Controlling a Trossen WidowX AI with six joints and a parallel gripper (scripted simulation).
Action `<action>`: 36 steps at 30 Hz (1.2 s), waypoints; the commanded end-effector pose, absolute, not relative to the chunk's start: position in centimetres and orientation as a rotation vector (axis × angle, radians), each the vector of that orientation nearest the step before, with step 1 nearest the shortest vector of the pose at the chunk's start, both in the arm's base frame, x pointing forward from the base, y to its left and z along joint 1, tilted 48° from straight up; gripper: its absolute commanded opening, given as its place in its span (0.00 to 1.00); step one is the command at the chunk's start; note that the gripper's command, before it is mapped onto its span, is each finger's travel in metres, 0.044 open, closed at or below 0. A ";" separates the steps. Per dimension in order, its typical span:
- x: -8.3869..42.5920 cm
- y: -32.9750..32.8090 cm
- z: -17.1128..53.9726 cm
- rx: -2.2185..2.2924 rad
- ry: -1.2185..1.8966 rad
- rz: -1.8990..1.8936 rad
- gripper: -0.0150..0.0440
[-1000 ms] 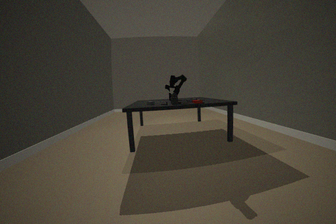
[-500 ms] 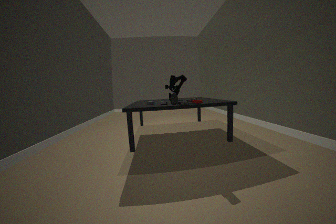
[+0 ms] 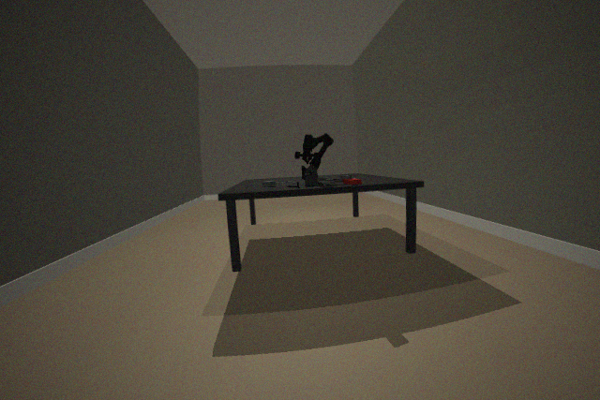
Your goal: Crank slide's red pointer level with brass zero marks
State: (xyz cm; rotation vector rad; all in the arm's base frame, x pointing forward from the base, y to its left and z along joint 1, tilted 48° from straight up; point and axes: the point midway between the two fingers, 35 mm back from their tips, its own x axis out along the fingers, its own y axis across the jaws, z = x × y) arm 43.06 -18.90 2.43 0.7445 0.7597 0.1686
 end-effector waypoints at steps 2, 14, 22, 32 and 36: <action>43.1 -18.9 2.4 0.744 0.760 0.168 0.39; 43.1 -18.9 2.4 0.744 0.760 0.168 0.92; 43.1 -18.9 2.4 0.744 0.760 0.168 0.78; 43.1 -18.9 2.4 0.744 0.760 0.168 0.33; 43.1 -18.9 2.4 0.744 0.760 0.168 0.25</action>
